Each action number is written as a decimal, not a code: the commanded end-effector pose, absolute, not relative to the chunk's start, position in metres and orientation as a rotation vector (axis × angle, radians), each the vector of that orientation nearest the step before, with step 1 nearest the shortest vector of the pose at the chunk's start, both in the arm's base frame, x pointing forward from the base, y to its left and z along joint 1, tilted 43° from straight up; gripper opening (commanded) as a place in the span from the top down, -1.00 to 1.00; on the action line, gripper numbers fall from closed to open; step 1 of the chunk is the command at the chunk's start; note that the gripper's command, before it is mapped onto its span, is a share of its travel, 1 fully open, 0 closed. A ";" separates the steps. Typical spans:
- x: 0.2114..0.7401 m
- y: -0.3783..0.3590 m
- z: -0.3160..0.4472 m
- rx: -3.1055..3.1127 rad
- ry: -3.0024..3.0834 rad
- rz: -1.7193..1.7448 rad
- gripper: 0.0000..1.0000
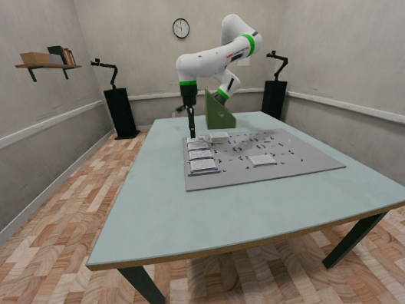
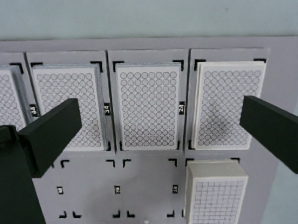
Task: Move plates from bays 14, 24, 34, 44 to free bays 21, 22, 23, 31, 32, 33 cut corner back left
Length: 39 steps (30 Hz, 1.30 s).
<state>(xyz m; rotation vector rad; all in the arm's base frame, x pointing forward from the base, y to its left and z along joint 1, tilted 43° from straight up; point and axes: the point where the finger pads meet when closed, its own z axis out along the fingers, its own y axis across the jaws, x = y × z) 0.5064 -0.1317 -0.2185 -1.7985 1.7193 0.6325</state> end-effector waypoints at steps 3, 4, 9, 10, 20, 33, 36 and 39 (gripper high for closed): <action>0.507 -0.133 -0.218 -1.799 1.720 0.630 -1.00; 0.507 -0.133 -0.218 -1.799 1.720 0.630 -1.00; 0.506 -0.117 -0.206 -1.799 1.720 0.630 -1.00; 0.505 -0.114 -0.203 -1.799 1.720 0.630 -1.00; 0.504 -0.089 -0.184 -1.799 1.720 0.630 -1.00; 0.501 -0.048 -0.152 -1.799 1.720 0.630 -1.00; 0.500 -0.045 -0.149 -1.799 1.720 0.630 -1.00; 0.500 -0.035 -0.142 -1.799 1.720 0.630 -1.00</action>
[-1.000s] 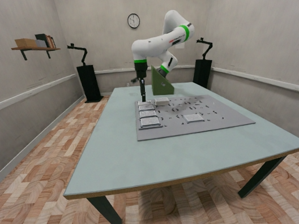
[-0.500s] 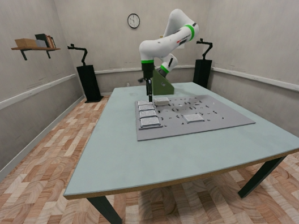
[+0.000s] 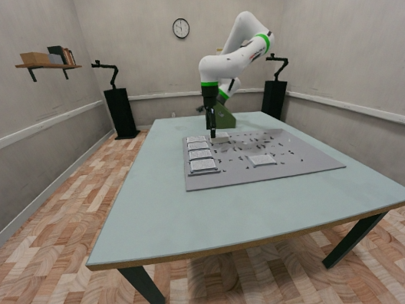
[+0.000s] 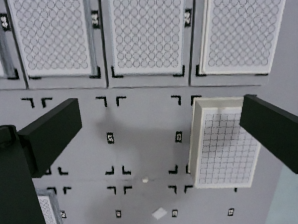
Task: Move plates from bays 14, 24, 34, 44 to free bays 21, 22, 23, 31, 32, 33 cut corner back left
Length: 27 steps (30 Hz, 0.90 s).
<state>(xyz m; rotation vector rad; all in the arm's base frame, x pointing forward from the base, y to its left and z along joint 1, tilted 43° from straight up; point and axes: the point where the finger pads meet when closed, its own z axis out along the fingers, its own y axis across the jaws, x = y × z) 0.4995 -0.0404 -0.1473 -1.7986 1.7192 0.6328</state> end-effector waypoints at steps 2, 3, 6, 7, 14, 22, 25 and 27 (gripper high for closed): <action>0.499 -0.029 -0.137 -1.799 1.720 0.630 -1.00; 0.499 -0.026 -0.134 -1.799 1.720 0.630 -1.00; 0.498 -0.016 -0.127 -1.799 1.720 0.630 -1.00; 0.498 -0.013 -0.125 -1.799 1.720 0.630 -1.00; 0.497 -0.003 -0.117 -1.799 1.720 0.630 -1.00; 0.497 -0.003 -0.117 -1.799 1.720 0.630 -1.00; 0.497 -0.003 -0.117 -1.799 1.720 0.630 -1.00; 0.497 -0.003 -0.117 -1.799 1.720 0.630 -1.00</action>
